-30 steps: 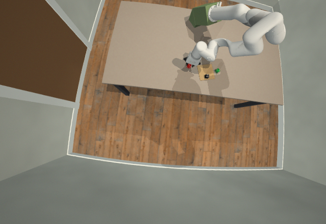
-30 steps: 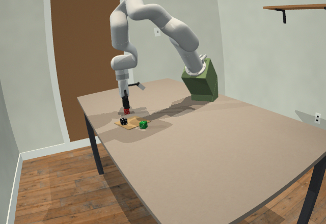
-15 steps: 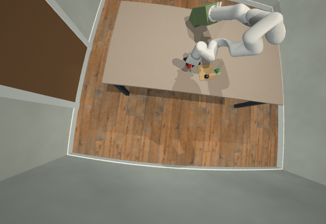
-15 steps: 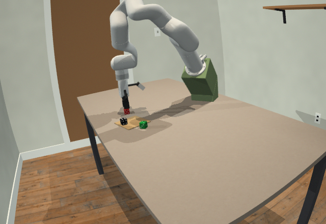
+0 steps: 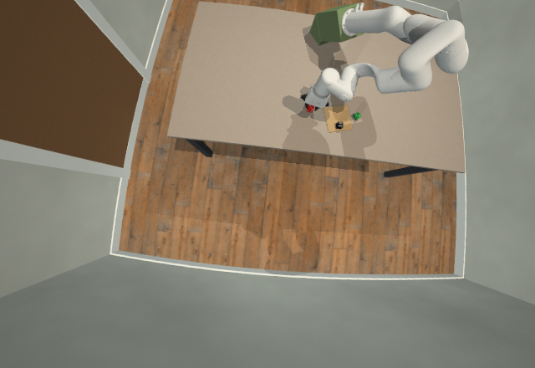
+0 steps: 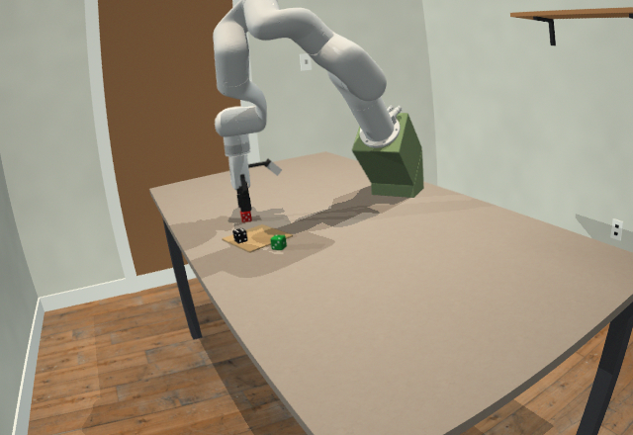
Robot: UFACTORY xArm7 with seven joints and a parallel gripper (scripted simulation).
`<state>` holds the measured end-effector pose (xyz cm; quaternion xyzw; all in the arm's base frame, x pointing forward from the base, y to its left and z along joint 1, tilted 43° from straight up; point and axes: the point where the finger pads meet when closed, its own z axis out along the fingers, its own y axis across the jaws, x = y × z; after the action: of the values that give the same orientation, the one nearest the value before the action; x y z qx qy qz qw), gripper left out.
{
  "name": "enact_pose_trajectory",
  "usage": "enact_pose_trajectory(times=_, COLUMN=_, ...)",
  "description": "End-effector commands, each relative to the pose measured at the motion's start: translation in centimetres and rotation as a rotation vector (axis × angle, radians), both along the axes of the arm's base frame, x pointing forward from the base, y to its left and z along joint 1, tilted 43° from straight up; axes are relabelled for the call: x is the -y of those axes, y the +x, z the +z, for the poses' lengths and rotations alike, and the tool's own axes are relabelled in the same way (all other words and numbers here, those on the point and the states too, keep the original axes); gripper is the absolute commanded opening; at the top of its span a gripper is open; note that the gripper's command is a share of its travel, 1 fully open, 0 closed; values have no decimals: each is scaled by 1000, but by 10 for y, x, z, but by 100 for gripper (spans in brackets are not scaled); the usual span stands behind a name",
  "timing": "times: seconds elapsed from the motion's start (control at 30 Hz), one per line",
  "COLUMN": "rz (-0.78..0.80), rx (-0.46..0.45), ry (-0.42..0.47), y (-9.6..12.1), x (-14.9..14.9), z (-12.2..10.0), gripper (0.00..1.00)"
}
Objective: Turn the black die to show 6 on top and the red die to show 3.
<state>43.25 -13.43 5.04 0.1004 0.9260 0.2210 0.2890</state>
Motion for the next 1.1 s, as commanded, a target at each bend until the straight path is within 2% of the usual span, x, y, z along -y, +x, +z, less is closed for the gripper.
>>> enact_pose_trajectory(times=0.0, rz=-3, rx=2, ry=-1, y=0, x=2, z=1, gripper=47)
enact_pose_trajectory(times=1.07, rz=-3, rx=2, ry=-1, y=4, x=-1, z=-4, gripper=47)
